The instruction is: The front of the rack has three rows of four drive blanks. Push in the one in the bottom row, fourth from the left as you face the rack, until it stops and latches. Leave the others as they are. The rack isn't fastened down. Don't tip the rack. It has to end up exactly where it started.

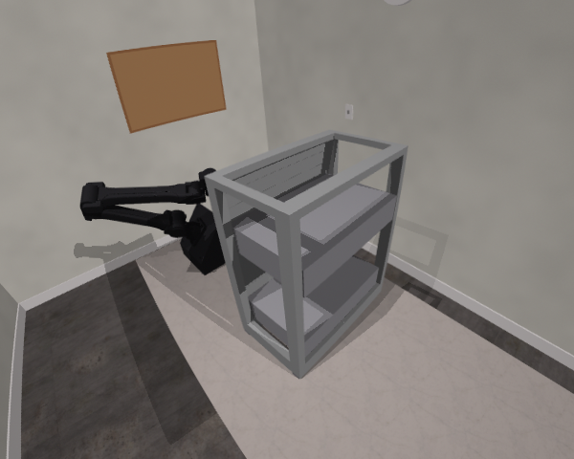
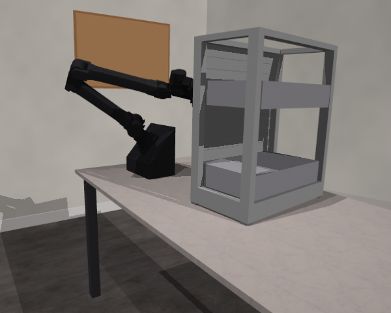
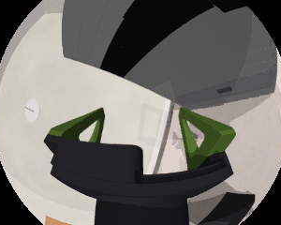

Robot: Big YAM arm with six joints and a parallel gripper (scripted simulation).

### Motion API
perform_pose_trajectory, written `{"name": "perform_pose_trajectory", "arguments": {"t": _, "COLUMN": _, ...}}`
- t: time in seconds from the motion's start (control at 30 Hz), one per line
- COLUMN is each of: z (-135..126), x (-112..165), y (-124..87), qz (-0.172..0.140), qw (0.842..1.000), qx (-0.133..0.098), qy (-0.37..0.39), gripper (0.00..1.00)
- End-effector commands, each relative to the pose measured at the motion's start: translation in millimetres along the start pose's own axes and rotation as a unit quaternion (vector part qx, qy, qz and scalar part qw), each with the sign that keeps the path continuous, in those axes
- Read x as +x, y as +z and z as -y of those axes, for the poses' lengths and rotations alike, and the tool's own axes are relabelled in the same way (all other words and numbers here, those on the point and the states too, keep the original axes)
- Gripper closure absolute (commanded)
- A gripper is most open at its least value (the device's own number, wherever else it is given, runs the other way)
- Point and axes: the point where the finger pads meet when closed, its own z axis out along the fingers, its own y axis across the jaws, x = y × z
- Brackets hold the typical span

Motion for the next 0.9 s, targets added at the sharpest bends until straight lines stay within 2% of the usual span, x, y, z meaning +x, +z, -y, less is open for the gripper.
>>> {"name": "perform_pose_trajectory", "arguments": {"t": 0.0, "z": -17, "x": -13, "y": -16, "qz": 0.059, "qw": 0.997, "qx": -0.019, "qy": 0.034, "gripper": 0.0}}
{"name": "perform_pose_trajectory", "arguments": {"t": 0.13, "z": -18, "x": -25, "y": -38, "qz": 0.124, "qw": 0.99, "qx": -0.014, "qy": 0.066, "gripper": 0.0}}
{"name": "perform_pose_trajectory", "arguments": {"t": 0.23, "z": -15, "x": -21, "y": -40, "qz": 0.133, "qw": 0.989, "qx": -0.008, "qy": 0.07, "gripper": 0.0}}
{"name": "perform_pose_trajectory", "arguments": {"t": 0.33, "z": -15, "x": -34, "y": -62, "qz": 0.183, "qw": 0.978, "qx": -0.011, "qy": 0.104, "gripper": 0.0}}
{"name": "perform_pose_trajectory", "arguments": {"t": 0.53, "z": -7, "x": -42, "y": -97, "qz": 0.254, "qw": 0.953, "qx": -0.01, "qy": 0.166, "gripper": 0.0}}
{"name": "perform_pose_trajectory", "arguments": {"t": 0.7, "z": 3, "x": -44, "y": -120, "qz": 0.294, "qw": 0.932, "qx": -0.009, "qy": 0.213, "gripper": 0.0}}
{"name": "perform_pose_trajectory", "arguments": {"t": 0.8, "z": 5, "x": -41, "y": -121, "qz": 0.297, "qw": 0.93, "qx": -0.005, "qy": 0.215, "gripper": 0.0}}
{"name": "perform_pose_trajectory", "arguments": {"t": 0.87, "z": 8, "x": -46, "y": -132, "qz": 0.312, "qw": 0.92, "qx": -0.01, "qy": 0.238, "gripper": 0.0}}
